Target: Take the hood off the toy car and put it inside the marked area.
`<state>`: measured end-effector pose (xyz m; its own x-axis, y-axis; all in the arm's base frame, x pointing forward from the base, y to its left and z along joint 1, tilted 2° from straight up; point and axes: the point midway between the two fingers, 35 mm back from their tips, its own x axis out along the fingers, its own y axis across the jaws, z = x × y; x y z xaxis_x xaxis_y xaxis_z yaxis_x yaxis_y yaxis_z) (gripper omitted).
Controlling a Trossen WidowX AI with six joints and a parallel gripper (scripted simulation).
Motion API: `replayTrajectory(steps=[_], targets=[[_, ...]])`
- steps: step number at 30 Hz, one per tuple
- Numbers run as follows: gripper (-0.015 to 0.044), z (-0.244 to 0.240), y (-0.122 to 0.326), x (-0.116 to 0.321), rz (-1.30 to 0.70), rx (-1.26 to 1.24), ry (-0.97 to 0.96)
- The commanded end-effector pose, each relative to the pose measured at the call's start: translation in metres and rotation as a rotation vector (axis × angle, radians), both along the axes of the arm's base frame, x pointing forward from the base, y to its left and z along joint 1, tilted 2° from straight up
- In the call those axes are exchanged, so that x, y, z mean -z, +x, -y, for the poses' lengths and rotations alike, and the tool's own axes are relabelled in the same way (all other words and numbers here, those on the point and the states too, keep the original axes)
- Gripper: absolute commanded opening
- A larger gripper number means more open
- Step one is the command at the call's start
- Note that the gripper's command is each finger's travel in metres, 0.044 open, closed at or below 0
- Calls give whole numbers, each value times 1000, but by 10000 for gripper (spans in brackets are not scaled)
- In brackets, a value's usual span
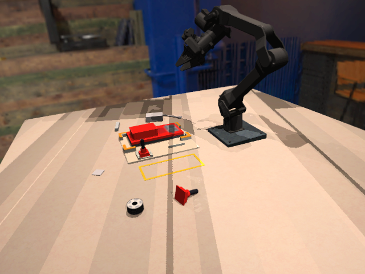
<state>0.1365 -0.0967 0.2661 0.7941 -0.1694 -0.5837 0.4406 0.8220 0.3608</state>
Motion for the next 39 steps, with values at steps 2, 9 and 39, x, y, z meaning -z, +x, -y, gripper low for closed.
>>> replayTrajectory(steps=[2, 9, 39], targets=[[440, 14, 11, 3, -89, -57, 38], [440, 31, 35, 15, -244, -163, 65], [440, -1, 190, 116, -873, -620, -145]])
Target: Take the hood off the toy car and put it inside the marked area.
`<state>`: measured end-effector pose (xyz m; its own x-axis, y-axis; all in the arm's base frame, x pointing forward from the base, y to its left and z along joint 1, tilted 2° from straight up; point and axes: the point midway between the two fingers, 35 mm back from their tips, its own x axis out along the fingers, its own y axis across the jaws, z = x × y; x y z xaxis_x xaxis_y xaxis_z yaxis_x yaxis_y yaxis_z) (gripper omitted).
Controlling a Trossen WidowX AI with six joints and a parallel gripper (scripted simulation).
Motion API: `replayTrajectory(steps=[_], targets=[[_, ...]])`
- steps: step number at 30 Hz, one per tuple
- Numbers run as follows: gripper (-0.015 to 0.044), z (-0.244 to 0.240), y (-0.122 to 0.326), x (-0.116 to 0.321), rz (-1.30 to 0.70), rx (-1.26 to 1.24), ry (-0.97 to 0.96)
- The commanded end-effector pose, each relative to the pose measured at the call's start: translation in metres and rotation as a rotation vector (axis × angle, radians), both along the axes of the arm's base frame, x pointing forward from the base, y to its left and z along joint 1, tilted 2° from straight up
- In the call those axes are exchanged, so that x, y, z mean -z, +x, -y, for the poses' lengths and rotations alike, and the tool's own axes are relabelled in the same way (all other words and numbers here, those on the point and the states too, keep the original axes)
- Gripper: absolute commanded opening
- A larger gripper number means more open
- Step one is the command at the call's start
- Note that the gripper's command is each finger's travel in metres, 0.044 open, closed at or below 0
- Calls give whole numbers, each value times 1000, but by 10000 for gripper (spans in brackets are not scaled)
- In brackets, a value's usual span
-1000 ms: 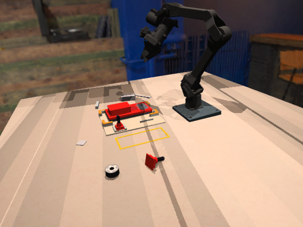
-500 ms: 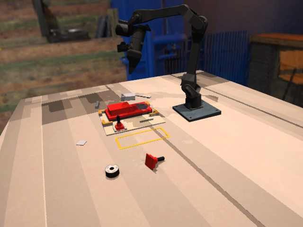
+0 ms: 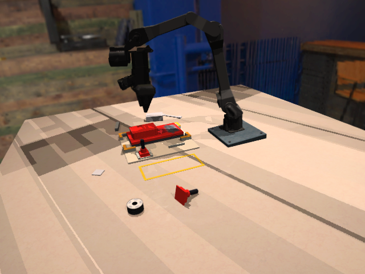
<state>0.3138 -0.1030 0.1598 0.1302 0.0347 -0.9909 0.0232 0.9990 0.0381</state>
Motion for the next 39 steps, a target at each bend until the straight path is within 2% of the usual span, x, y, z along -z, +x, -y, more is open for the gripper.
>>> replayTrajectory(steps=[1, 39], targets=[[440, -8, 14, 12, -54, -42, -40], [440, -7, 17, 32, -57, -44, -42]])
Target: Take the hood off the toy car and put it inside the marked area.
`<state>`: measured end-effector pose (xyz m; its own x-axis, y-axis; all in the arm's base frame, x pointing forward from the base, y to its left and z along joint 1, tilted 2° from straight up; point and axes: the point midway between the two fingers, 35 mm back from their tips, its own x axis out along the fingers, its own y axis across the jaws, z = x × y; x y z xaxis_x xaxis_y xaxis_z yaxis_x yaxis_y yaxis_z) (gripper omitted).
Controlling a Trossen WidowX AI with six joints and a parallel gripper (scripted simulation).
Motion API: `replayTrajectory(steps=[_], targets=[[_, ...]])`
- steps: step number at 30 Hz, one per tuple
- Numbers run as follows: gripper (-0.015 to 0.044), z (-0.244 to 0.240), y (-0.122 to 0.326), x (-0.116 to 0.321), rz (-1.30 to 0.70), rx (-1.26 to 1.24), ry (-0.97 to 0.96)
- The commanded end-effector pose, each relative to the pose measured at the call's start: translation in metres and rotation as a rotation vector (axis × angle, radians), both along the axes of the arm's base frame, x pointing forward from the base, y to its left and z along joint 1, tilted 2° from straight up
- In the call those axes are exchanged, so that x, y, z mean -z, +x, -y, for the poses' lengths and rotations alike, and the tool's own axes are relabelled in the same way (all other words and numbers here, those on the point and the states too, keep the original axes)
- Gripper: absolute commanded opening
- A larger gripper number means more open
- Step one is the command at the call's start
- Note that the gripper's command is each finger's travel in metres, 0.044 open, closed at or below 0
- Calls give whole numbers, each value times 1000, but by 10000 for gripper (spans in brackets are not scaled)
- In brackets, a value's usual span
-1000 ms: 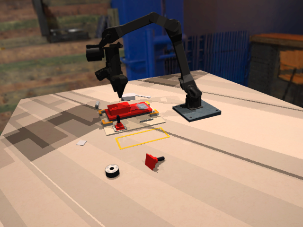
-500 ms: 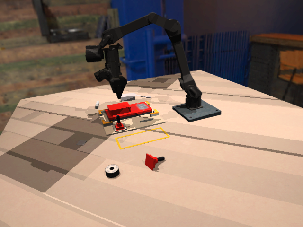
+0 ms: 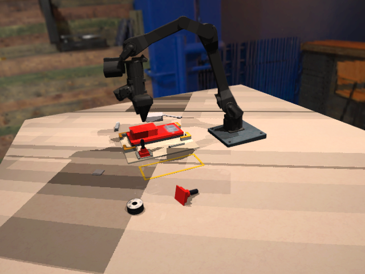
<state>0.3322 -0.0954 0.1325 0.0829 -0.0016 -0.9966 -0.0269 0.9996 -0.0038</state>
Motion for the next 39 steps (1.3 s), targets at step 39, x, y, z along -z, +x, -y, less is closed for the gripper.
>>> replayTrajectory(steps=[39], targets=[[440, 1, -1, 27, -11, 7, -1]])
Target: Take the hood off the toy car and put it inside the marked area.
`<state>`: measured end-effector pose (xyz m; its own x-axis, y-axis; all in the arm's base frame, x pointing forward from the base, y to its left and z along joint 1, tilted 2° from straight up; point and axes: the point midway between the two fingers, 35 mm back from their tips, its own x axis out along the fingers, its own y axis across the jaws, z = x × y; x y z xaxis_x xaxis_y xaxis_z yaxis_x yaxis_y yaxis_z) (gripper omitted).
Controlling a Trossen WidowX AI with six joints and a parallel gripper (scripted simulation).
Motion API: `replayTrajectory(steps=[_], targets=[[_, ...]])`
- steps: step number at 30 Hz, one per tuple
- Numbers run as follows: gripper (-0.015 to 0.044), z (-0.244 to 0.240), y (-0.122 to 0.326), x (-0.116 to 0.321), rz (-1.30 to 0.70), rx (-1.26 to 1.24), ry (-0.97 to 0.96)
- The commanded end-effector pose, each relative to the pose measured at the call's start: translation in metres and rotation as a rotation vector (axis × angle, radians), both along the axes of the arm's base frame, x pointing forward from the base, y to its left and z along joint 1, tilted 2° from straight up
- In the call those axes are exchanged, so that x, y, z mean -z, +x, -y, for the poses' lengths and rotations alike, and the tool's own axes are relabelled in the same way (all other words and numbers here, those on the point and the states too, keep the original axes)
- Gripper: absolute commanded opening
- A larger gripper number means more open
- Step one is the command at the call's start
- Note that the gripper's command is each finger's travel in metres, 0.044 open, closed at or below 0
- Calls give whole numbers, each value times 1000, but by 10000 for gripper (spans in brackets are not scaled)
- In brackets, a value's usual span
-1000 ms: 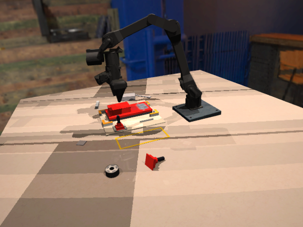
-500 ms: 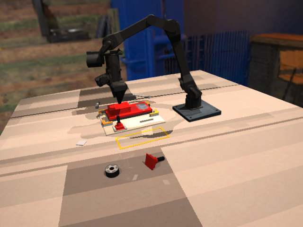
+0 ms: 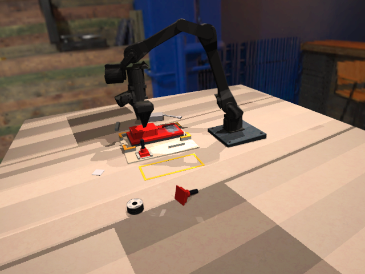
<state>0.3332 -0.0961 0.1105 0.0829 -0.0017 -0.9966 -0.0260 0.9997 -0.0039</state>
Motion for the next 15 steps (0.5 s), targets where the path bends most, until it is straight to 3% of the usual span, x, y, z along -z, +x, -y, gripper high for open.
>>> replayTrajectory(steps=[1, 15], targets=[[440, 0, -2, 5, -11, 6, -1], [440, 1, -2, 13, -11, 6, -1]])
